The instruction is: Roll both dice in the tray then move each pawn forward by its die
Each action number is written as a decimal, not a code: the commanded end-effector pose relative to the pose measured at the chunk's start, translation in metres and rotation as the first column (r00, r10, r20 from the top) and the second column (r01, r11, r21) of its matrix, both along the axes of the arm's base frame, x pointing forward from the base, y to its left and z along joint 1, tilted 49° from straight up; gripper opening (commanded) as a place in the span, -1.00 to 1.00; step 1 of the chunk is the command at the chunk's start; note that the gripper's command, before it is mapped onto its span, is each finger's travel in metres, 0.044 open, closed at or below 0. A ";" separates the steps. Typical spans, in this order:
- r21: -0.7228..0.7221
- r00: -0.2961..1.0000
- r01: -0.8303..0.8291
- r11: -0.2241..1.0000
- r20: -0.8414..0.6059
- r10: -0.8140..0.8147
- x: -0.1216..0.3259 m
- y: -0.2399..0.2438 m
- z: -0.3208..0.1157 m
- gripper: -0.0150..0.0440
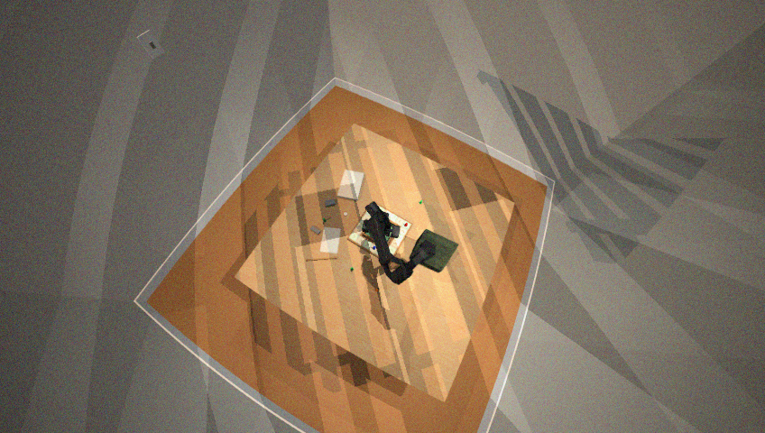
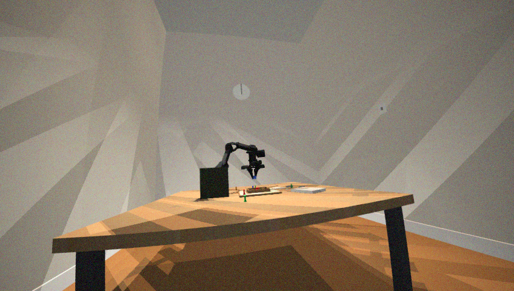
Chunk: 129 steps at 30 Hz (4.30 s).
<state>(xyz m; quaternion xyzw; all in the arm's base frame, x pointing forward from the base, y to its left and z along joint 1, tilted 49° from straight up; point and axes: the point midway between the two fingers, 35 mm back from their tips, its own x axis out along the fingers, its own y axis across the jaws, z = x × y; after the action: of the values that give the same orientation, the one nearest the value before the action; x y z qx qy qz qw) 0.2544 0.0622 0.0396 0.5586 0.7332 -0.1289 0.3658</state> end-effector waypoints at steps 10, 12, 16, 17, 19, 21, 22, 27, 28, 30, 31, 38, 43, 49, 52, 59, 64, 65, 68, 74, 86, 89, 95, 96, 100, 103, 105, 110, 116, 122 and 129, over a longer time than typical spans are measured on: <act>-0.036 0.964 0.170 0.985 -0.202 -0.174 -0.013 -0.037 -0.065 -0.49; -0.042 0.953 0.192 0.980 -0.228 -0.197 -0.016 -0.041 -0.074 -0.49; -0.044 0.949 0.200 0.979 -0.238 -0.205 -0.017 -0.043 -0.077 -0.49; -0.049 0.950 0.198 0.979 -0.238 -0.204 -0.018 -0.042 -0.077 -0.49; -0.091 0.951 0.181 0.979 -0.239 -0.198 -0.020 -0.041 -0.078 -0.49; -0.155 0.952 0.157 0.975 -0.238 -0.191 -0.022 -0.040 -0.080 -0.49; -0.187 0.953 0.146 0.971 -0.236 -0.189 -0.023 -0.039 -0.081 -0.49; -0.343 0.959 0.109 0.933 -0.212 -0.189 -0.027 -0.037 -0.084 -0.49; -0.373 0.960 0.104 0.922 -0.204 -0.191 -0.028 -0.037 -0.085 -0.49; -0.432 0.963 0.100 0.897 -0.185 -0.196 -0.029 -0.037 -0.086 -0.49; -0.460 0.964 0.100 0.882 -0.173 -0.199 -0.030 -0.037 -0.086 -0.49; -0.632 0.972 0.139 0.763 -0.061 -0.227 -0.030 -0.037 -0.087 -0.49; -0.717 0.967 0.209 0.664 0.053 -0.248 -0.030 -0.036 -0.087 -0.49; -0.735 0.963 0.236 0.636 0.091 -0.253 -0.022 -0.036 -0.083 -0.49; -0.734 0.963 0.237 0.636 0.092 -0.253 0.003 -0.034 -0.073 -0.49; -0.733 0.963 0.239 0.636 0.095 -0.253 0.050 -0.031 -0.049 -0.49; -0.725 0.961 0.253 0.640 0.110 -0.255 0.047 -0.030 -0.050 -0.49; -0.725 0.961 0.253 0.640 0.110 -0.255 0.047 -0.030 -0.050 -0.49; -0.725 0.961 0.253 0.640 0.110 -0.255 0.047 -0.030 -0.050 -0.49; -0.725 0.961 0.253 0.640 0.110 -0.255 0.047 -0.030 -0.050 -0.14; -0.734 0.963 0.239 0.636 0.094 -0.253 0.049 -0.061 -0.023 0.93; -0.661 0.971 0.179 0.729 0.001 -0.238 0.047 -0.057 -0.036 1.00; -0.178 0.956 0.157 0.971 -0.219 -0.195 0.048 -0.045 -0.066 1.00; -0.103 0.953 0.180 0.978 -0.229 -0.199 0.050 -0.046 -0.068 1.00; -0.043 0.950 0.200 0.979 -0.234 -0.205 0.052 -0.046 -0.069 1.00; -0.135 0.953 0.169 0.976 -0.229 -0.197 0.046 -0.049 -0.071 0.91; -0.109 0.978 0.107 0.988 -0.166 -0.124 0.039 -0.055 -0.077 0.73; -0.045 0.984 -0.149 0.988 0.096 0.153 0.009 -0.074 -0.098 0.29; -0.057 0.803 -0.444 0.894 0.417 0.426 -0.030 -0.088 -0.118 0.19; -0.169 0.456 -0.665 0.728 0.680 0.574 -0.071 -0.093 -0.133 0.19; -0.244 0.273 -0.724 0.645 0.757 0.593 -0.093 -0.096 -0.140 0.19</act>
<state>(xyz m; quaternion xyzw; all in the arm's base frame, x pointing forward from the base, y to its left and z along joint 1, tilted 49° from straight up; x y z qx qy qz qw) 0.2157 -0.0332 -0.0826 0.3592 0.7293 0.1602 0.5599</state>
